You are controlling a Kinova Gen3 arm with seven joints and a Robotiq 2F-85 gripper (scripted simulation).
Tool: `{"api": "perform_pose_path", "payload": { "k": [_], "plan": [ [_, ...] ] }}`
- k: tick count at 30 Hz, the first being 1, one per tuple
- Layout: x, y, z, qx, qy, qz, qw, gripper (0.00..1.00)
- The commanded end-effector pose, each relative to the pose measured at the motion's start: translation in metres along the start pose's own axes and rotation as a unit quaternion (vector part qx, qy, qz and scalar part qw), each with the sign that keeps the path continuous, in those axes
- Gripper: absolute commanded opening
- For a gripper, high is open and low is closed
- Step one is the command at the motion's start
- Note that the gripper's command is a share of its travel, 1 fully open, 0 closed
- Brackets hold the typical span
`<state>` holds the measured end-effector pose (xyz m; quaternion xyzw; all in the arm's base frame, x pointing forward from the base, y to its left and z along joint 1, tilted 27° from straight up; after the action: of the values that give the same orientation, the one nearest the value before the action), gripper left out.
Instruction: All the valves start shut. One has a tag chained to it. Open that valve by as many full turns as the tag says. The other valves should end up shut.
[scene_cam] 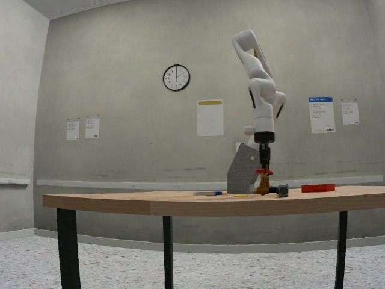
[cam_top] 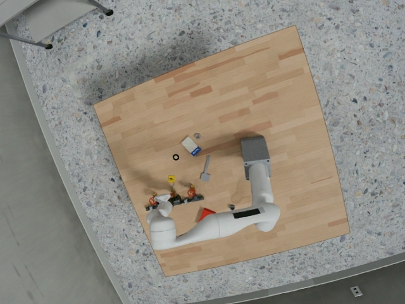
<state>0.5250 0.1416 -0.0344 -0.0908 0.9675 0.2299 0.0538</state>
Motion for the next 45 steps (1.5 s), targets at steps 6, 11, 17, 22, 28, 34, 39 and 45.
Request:
{"api": "perform_pose_path", "payload": {
  "k": [6,11,17,22,28,34,39,45],
  "plan": [
    [-0.0009,-0.0002,-0.001,0.0,-0.001,0.0,1.0,1.0],
    [-0.0009,-0.0002,-0.001,0.0,-0.001,0.0,1.0,1.0],
    [-0.0009,-0.0002,-0.001,0.0,-0.001,0.0,1.0,1.0],
    [-0.0009,-0.0002,-0.001,0.0,-0.001,0.001,1.0,1.0],
    [-0.0008,-0.0002,-0.001,0.0,-0.001,0.011,1.0,1.0],
    [-0.0008,-0.0002,-0.001,0.0,-0.001,0.029,1.0,1.0],
    [-0.0008,-0.0002,-0.001,0.0,-0.001,0.067,0.998,1.0],
    [-0.0008,-0.0002,-0.001,0.0,-0.001,0.138,0.99,1.0]
  ]
}}
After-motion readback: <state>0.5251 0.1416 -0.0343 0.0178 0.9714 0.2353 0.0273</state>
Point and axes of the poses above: the point where the finger pads meet when closed, its own z axis out along the fingers, its own x axis across the jaws, y = z × x, the point moved 3 cm from there along -z, back along the fingers, and after that the axes turned 10 degrees about -z, right-handed, at the moved point
